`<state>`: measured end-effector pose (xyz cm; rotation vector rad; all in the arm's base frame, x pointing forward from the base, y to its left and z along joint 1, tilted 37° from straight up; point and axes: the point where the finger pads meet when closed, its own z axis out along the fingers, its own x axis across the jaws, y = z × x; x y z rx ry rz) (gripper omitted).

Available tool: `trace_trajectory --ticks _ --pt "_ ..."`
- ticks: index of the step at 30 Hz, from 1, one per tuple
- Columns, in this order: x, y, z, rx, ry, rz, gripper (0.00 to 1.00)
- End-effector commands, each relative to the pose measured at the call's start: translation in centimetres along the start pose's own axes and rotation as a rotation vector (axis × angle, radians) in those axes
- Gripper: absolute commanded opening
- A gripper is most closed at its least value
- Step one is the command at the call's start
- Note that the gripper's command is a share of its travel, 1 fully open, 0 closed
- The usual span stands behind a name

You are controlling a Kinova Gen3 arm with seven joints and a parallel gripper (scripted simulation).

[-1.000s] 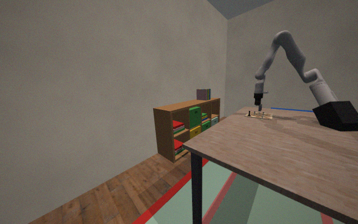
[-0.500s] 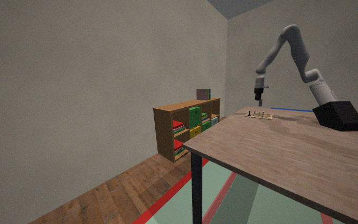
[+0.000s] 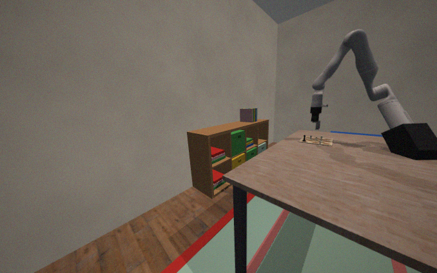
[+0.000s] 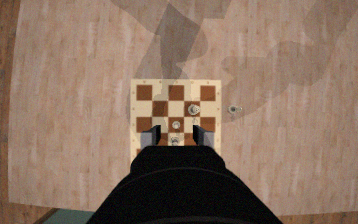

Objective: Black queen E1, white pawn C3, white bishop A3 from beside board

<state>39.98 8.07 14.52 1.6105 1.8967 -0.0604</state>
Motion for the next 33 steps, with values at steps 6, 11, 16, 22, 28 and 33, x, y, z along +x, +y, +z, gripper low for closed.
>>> trace_trajectory --ticks 6,11,16,22,28,33 --pt "0.03 0.03 -0.04 -0.001 0.001 0.000 1.00" --pt "0.03 0.03 -0.04 -0.001 0.001 -0.002 1.00" --pt "0.07 0.00 -0.03 -0.001 0.000 -0.015 1.00" --pt "0.15 -0.06 -0.03 -0.001 -0.001 -0.042 1.00" --pt "0.38 -0.23 -0.01 0.001 -0.003 -0.118 1.00" --pt "0.67 -0.44 0.02 0.002 -0.006 -0.219 1.00"
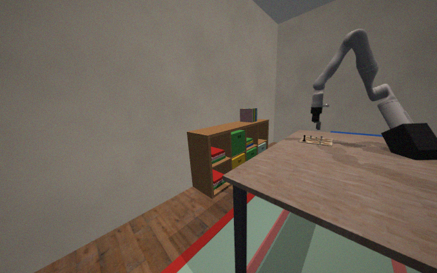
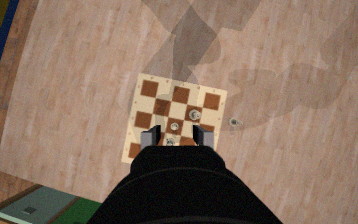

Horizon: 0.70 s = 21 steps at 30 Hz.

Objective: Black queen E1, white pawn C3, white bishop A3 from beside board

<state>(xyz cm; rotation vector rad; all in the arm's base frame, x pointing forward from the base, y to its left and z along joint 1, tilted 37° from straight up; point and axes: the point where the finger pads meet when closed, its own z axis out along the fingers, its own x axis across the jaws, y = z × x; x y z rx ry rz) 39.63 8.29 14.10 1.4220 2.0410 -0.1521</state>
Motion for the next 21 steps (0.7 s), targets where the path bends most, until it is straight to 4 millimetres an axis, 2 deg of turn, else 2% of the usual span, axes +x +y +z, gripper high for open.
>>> trace_trajectory --ticks 1,5,19,21 --pt "0.3 0.0 -0.1 -0.002 0.002 -0.050 1.00" --pt "0.5 -0.1 -0.1 -0.001 0.001 -0.103 1.00" --pt "2.3 -0.5 0.0 0.007 -0.008 -0.612 1.00" --pt "2.3 -0.5 0.0 0.007 -0.008 -0.612 1.00"
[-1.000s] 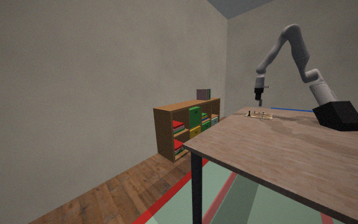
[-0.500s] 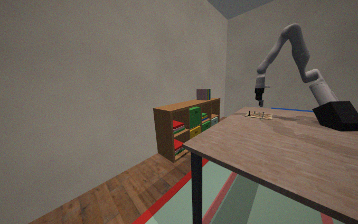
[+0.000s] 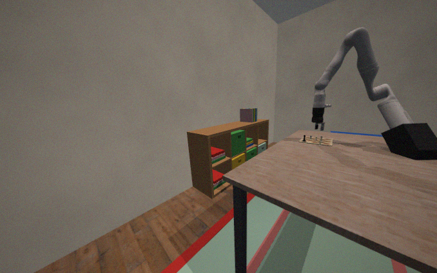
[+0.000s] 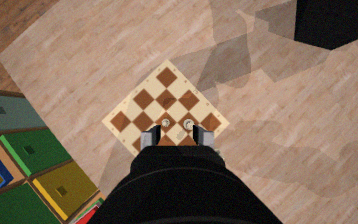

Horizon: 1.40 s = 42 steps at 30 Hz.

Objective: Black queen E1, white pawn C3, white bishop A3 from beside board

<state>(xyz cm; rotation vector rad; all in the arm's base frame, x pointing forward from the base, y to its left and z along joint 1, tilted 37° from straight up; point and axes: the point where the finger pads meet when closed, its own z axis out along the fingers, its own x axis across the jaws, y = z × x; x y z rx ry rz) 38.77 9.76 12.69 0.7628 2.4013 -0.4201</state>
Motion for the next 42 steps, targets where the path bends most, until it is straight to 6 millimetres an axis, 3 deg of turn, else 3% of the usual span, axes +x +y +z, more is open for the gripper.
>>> trace_trajectory --ticks 1,15,17,31,42 --pt "0.2 0.2 -0.1 -0.004 0.002 -0.051 1.00" --pt "2.7 1.9 -0.1 0.000 -0.002 -0.711 1.00" --pt "2.7 1.9 -0.1 0.000 -0.002 -0.711 1.00" --pt "5.7 4.2 -0.2 -0.007 -0.004 -1.333 1.00" --pt "7.6 5.3 -0.3 -0.015 -0.007 -1.638 1.00"
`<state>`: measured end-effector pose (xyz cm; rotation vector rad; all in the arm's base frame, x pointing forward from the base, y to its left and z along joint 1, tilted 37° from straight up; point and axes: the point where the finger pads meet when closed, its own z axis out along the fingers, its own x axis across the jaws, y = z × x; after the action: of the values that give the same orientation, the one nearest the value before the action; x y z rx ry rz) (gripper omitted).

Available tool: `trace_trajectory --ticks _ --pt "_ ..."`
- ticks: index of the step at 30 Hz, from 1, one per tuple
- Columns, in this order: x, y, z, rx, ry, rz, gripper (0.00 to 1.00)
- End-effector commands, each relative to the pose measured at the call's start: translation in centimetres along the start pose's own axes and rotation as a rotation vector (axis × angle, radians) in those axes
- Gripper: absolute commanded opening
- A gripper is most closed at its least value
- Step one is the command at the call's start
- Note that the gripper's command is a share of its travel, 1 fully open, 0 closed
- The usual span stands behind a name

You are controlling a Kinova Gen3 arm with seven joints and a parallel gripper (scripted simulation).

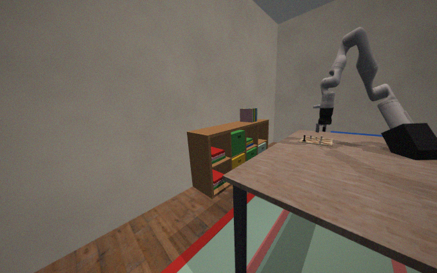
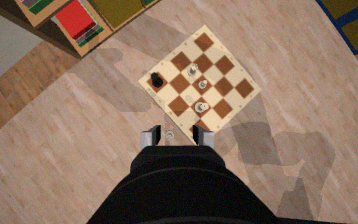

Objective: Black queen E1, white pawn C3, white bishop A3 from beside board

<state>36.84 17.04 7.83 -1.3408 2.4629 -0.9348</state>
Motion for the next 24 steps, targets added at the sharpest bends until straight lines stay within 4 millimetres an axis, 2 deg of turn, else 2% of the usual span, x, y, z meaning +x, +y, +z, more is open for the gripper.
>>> trace_trajectory --ticks 1,7,24 --pt "-0.3 0.5 0.0 -0.006 -0.002 -0.058 1.00" --pt "-0.8 1.4 -0.1 -0.008 -0.007 -0.195 1.00" --pt "-1.4 2.4 -0.2 -0.011 -0.013 -0.339 1.00"
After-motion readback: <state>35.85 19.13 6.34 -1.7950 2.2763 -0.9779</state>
